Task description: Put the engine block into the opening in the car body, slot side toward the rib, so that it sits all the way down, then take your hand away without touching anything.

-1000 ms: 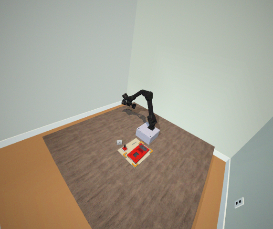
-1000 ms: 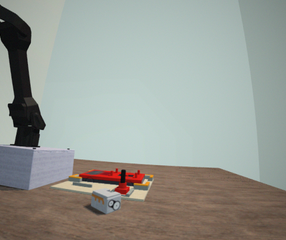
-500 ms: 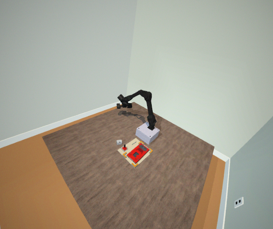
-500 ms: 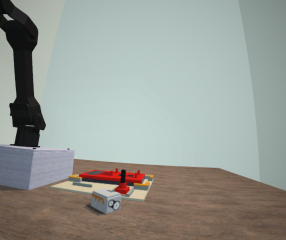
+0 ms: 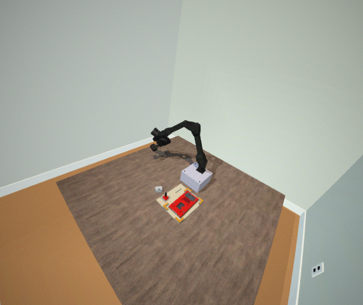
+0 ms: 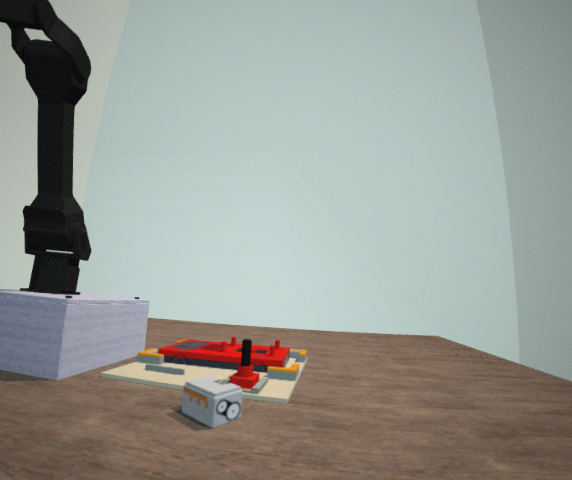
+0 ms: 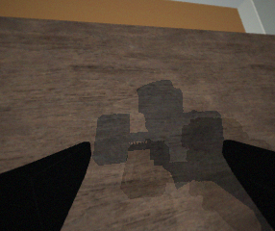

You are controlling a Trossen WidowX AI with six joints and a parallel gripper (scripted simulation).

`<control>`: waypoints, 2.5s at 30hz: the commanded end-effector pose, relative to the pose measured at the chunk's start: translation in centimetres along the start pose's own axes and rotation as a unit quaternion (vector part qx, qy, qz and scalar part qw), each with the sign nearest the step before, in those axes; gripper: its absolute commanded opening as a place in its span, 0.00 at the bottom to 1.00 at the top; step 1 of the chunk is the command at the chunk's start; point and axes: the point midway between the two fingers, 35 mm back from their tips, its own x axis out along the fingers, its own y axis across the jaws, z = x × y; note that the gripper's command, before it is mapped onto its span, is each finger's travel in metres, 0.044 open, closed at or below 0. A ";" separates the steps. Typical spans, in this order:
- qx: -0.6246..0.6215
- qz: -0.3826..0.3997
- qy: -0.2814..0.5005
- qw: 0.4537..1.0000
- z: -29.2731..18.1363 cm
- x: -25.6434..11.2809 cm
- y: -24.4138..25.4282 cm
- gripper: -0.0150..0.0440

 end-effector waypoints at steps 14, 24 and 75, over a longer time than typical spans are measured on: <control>-0.265 0.071 0.015 0.961 -3.4 -4.2 7.0 1.00; -0.416 0.117 0.015 0.902 -6.0 -6.9 10.7 1.00; -0.911 0.284 -0.066 0.292 -23.3 -22.6 20.3 1.00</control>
